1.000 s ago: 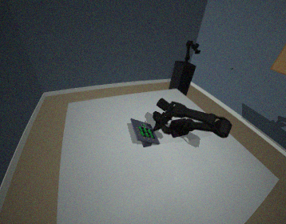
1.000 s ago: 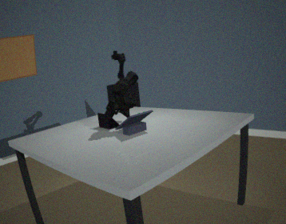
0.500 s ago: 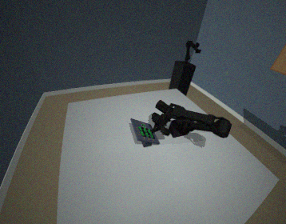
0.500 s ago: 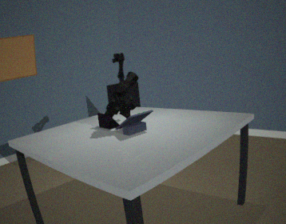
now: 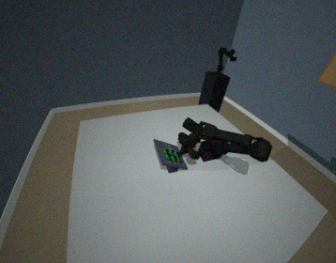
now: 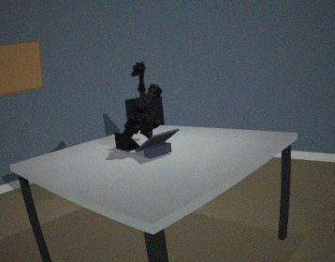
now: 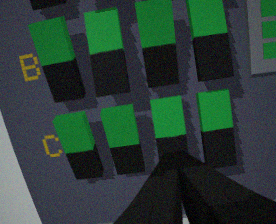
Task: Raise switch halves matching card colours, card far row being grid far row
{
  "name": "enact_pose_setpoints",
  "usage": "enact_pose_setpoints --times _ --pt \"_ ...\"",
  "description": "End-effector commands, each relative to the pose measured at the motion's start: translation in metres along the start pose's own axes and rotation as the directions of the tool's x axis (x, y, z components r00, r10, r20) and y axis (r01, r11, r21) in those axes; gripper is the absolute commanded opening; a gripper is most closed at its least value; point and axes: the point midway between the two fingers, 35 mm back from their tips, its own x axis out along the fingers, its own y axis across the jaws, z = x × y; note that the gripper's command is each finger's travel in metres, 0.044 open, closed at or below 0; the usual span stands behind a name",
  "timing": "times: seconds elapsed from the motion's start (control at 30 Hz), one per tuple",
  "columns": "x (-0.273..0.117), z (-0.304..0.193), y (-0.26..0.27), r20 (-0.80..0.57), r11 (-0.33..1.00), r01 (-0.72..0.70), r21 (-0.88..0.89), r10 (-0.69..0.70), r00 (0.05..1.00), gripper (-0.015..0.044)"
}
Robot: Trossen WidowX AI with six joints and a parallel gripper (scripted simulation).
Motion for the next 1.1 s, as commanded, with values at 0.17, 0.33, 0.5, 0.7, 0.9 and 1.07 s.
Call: enact_pose_setpoints --times 0.17,0.33,0.5,0.7,0.9,1.07 --pt "0.0012 -0.0002 0.0 0.0 1.0 -0.001 0.004 0.001 1.0 0.0" --pt "0.0018 -0.0002 0.0 0.0 1.0 -0.001 0.004 0.001 1.0 0.0" --pt "0.0025 -0.0002 0.0 0.0 1.0 -0.001 0.004 0.001 1.0 0.0" --pt "0.0033 -0.0002 0.0 0.0 1.0 -0.001 0.004 0.001 1.0 0.0" --pt "0.0041 -0.0002 0.0 0.001 1.0 -0.001 0.004 0.001 1.0 0.0" --pt "0.0048 -0.0002 0.0 0.001 1.0 -0.001 0.004 0.001 1.0 0.0"
